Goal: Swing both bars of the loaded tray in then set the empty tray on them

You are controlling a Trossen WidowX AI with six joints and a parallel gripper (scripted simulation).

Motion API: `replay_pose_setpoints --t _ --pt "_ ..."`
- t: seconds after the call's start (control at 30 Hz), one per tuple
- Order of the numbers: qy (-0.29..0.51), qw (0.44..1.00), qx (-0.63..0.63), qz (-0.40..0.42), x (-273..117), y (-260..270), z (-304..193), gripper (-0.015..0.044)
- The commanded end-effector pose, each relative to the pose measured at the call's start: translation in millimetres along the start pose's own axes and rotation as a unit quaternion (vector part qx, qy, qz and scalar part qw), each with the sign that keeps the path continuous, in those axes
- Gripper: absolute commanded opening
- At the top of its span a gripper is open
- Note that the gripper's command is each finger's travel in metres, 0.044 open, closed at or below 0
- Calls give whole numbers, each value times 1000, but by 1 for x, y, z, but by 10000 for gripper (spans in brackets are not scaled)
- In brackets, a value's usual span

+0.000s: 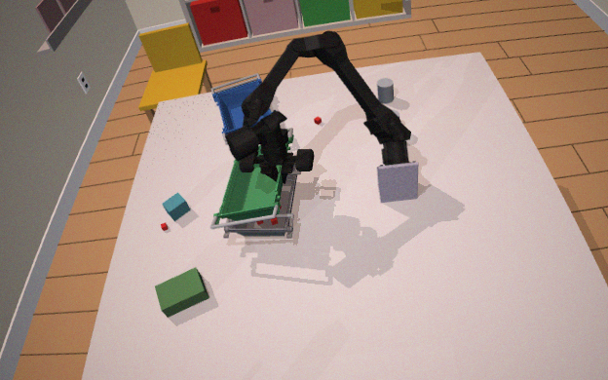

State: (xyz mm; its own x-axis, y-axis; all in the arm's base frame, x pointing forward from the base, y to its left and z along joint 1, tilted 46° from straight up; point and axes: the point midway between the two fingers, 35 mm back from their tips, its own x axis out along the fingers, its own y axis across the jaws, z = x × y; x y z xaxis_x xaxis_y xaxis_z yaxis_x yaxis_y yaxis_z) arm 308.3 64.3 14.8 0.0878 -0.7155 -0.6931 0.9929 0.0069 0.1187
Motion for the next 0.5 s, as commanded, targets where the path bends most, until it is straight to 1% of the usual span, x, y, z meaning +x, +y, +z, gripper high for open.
replay_pose_setpoints --t 0.0,0.47 --pt "1 1000 0 -11 4 -3 2 0" --pt "1 1000 0 -11 9 -5 2 0"
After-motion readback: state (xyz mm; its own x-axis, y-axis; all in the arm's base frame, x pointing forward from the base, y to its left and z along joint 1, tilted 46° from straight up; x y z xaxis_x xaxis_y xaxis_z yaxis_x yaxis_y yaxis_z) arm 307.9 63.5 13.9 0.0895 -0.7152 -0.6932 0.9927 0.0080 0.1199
